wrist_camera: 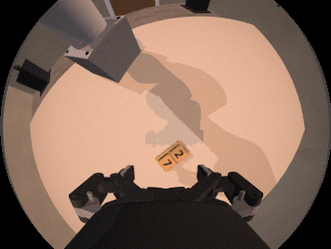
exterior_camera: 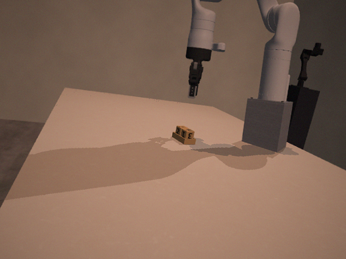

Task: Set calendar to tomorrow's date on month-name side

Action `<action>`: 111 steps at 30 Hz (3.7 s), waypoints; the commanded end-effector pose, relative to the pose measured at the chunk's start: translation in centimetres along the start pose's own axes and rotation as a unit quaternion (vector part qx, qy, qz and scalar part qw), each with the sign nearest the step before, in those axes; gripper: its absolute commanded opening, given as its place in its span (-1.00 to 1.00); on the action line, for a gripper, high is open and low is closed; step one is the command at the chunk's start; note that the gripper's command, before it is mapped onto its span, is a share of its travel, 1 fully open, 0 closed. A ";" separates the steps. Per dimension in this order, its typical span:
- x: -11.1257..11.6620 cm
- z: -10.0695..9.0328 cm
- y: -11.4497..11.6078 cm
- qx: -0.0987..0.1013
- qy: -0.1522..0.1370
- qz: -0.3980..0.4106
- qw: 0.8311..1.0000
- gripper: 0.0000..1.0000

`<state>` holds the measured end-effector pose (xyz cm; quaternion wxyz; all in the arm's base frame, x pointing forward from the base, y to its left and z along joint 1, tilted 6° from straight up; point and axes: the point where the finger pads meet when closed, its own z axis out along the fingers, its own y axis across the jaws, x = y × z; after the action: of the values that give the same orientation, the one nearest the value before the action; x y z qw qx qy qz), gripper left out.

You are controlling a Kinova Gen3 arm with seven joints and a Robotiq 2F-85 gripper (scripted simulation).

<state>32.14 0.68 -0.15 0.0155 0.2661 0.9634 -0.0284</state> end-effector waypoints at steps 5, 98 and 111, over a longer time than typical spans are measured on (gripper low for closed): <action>0.3 1.2 0.5 -0.002 0.001 0.178 0.984 1.00; -1.7 4.7 0.5 -0.013 -0.022 0.437 0.899 -0.07; -1.7 6.7 0.6 -0.014 -0.021 0.437 0.899 -0.07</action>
<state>33.89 -0.15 -6.29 0.0493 0.6561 0.7529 -0.0116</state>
